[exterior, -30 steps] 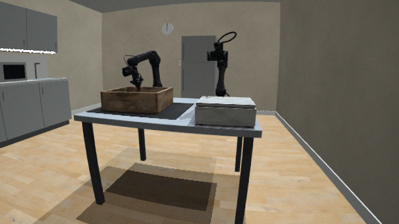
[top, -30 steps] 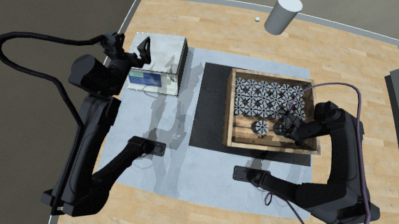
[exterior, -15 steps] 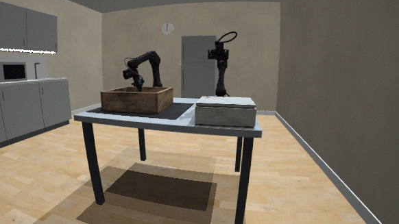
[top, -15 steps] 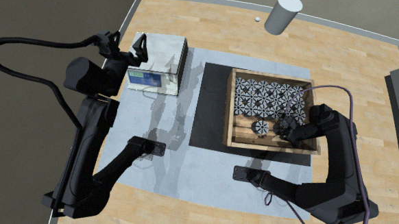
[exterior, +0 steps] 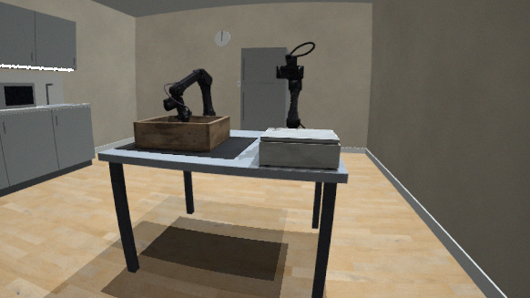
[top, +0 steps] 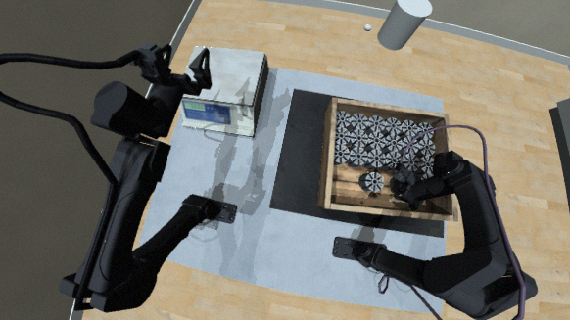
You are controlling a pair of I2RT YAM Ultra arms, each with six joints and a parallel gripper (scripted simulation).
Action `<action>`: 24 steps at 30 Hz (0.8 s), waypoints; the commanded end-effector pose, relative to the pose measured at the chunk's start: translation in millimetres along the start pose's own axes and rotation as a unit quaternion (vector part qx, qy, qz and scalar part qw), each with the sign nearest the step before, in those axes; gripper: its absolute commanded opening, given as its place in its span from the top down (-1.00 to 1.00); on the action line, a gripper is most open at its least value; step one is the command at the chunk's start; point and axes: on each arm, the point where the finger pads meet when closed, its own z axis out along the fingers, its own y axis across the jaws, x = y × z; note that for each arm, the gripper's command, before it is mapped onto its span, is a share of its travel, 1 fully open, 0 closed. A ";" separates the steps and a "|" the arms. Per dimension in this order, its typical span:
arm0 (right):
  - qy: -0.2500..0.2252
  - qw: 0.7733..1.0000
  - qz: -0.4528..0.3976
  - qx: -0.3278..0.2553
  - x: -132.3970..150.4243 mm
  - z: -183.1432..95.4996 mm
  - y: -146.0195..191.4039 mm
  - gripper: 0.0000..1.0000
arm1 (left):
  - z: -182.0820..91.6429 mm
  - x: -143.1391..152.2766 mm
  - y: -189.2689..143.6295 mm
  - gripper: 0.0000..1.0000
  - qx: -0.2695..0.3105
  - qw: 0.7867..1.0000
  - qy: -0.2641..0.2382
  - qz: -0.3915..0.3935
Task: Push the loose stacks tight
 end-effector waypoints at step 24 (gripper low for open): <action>-0.015 1.000 -0.001 0.020 -2.2 -10.6 -20.6 0.98 | -15.5 -32.8 0.2 -1.00 0.002 0.999 -0.038 0.002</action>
